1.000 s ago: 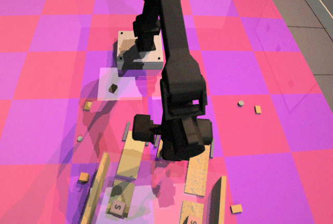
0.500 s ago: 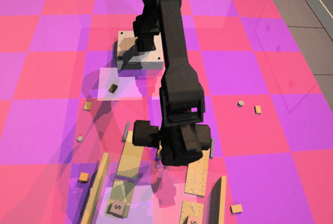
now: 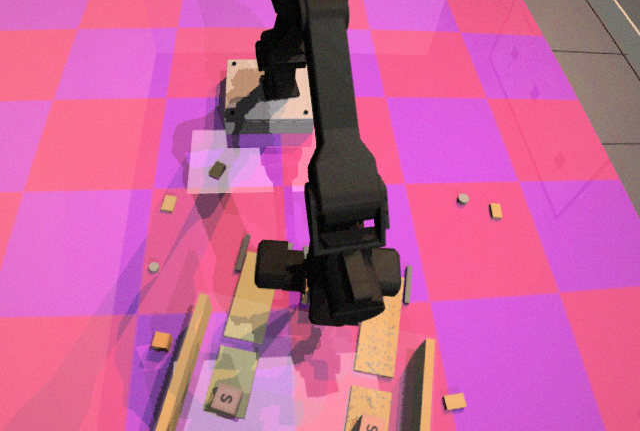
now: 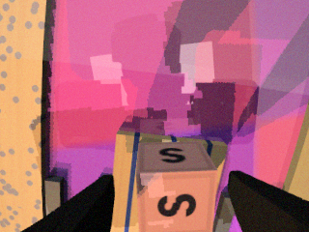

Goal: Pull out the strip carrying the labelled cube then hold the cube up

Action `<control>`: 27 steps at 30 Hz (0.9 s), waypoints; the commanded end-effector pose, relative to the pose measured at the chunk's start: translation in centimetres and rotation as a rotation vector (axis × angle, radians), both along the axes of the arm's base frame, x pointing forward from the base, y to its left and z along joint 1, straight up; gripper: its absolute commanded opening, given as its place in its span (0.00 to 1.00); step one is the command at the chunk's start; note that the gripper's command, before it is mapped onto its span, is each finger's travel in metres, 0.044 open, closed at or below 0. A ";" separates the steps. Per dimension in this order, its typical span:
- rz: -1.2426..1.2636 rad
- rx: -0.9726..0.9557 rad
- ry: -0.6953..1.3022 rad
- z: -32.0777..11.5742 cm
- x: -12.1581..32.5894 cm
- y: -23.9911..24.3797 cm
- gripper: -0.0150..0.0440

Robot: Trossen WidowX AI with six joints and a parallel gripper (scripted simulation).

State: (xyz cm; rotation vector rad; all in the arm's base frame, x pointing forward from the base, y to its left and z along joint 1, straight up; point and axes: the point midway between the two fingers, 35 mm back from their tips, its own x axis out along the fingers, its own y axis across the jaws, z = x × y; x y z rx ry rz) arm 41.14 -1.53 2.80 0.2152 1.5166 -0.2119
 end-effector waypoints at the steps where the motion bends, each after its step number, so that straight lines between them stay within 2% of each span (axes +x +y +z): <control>1: 0.003 0.002 0.007 -1.0 -0.2 0.0 0.68; 7: 0.003 0.002 0.007 -1.1 -0.2 0.0 0.68; 11: 0.000 0.000 0.005 -0.8 -0.1 0.0 0.50; 18: 0.000 0.000 0.005 -0.8 -0.1 0.0 0.42; 22: 0.000 0.000 0.005 -0.7 -0.3 0.0 0.25; 27: 0.001 0.001 0.007 0.7 -2.1 0.1 0.25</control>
